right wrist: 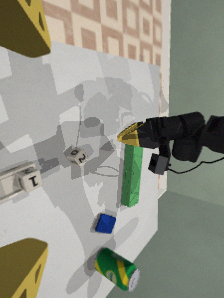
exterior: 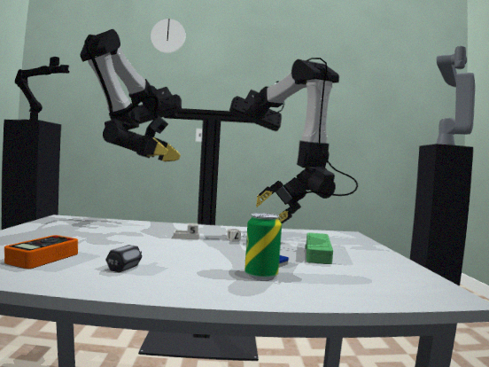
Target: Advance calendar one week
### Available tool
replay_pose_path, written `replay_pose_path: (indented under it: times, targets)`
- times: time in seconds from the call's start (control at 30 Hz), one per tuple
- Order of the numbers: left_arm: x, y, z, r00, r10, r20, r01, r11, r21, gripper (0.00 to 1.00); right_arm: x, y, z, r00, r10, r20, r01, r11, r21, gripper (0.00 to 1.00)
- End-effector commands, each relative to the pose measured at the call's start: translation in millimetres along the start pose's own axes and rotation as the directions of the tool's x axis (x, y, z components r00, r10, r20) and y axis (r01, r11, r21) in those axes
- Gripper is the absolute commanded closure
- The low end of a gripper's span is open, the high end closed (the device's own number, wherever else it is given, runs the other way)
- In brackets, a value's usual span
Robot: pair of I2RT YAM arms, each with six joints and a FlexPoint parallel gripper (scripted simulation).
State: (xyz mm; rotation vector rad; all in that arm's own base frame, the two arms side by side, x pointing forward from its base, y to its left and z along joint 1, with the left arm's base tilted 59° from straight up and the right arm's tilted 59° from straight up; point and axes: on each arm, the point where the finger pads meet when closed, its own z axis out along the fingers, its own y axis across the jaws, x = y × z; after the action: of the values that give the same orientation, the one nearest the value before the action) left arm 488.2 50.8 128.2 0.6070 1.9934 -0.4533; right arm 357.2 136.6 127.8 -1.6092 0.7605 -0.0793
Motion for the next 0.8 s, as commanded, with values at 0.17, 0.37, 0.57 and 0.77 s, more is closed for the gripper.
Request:
replay_pose_path:
  times: [0.17, 0.37, 0.57, 0.77]
  targets:
    - [5.6, -5.6, 21.9, 0.929, -0.35, -0.117, 0.351, 0.936, -0.018, 0.45, 21.1, -3.1, 3.9, 0.997, 0.025, -0.077, -0.024, 1.0, 0.015, 0.0]
    - [11.1, -10.8, 33.0, 0.816, -0.527, -0.238, 0.506, 0.85, -0.147, 0.45, 29.1, -6.3, 3.6, 0.994, 0.036, -0.101, -0.034, 0.999, 0.028, 0.0]
    - [2.3, -18.7, 44.4, 0.664, -0.683, -0.304, 0.582, 0.727, -0.365, 0.45, 38.6, -11.2, 2.7, 0.991, 0.054, -0.119, -0.049, 0.998, 0.049, 0.0]
    - [-14.6, -25.1, 51.7, 0.595, -0.755, -0.277, 0.558, 0.636, -0.533, 0.45, 45.9, -19.0, 1.3, 0.989, 0.075, -0.126, -0.065, 0.995, 0.082, 0.0]
